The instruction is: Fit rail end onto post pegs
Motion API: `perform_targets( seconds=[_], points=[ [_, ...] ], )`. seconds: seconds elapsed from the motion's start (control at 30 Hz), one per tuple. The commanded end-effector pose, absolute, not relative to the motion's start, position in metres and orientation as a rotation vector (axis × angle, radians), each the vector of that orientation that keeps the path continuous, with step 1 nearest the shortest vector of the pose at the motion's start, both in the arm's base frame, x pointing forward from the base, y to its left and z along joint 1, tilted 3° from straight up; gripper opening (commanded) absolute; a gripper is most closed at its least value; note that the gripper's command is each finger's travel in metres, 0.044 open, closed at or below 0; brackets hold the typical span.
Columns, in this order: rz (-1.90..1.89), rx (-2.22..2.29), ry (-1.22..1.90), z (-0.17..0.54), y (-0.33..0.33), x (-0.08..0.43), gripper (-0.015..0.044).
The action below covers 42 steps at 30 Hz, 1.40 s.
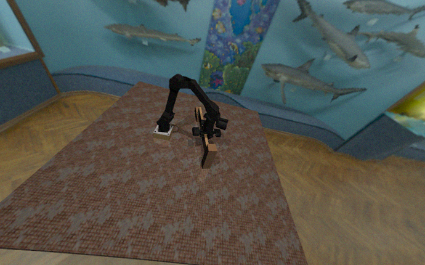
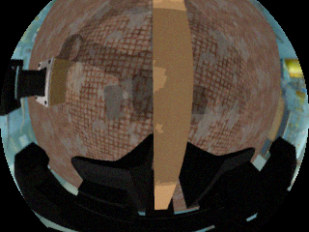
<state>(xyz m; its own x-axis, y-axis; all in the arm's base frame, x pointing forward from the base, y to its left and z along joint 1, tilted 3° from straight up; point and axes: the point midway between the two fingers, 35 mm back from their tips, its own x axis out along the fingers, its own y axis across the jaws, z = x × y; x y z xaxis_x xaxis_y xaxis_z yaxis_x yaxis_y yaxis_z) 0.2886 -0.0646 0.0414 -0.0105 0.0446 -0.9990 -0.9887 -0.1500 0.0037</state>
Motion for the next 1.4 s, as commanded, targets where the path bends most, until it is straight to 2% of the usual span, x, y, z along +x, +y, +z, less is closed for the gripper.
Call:
perform_targets(
  seconds=[0.0,1.37],
  points=[
    [1.337,-1.289,1.103,0.044,-0.068,0.291,0.0000],
    [1.337,-1.290,1.104,0.044,-0.080,0.293,0.0000]
  ],
)
